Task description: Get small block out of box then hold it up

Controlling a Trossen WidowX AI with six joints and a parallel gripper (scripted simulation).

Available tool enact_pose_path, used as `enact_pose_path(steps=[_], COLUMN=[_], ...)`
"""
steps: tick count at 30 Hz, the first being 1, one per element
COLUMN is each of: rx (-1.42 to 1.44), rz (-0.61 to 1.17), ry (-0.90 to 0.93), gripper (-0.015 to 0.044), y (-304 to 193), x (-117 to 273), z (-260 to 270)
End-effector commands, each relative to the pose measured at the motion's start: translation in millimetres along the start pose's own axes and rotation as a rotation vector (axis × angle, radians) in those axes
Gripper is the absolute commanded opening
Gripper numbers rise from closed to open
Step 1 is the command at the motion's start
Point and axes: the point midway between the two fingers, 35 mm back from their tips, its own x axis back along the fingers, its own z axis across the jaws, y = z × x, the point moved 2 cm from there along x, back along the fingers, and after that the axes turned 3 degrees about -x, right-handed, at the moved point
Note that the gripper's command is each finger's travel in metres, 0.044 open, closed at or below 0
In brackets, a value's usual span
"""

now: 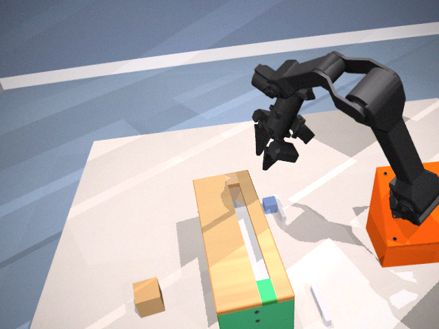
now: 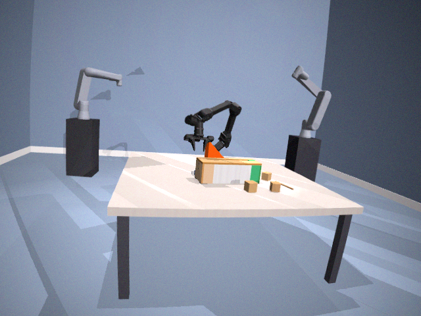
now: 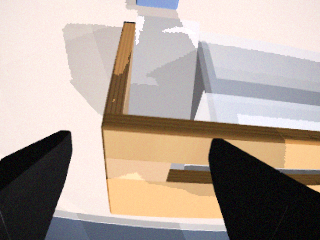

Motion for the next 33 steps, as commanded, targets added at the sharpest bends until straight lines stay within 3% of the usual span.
enact_pose_path(steps=[1, 5, 33], rx=[-0.018, -0.018, -0.017], rz=[-0.007, -0.005, -0.006], ry=[-0.014, -0.019, -0.019], gripper=[0.0285, 0.0285, 0.0285], y=[16.1, 41.0, 54.9], x=[-34.7, -80.0, -116.1], z=[-0.9, -6.0, -5.0])
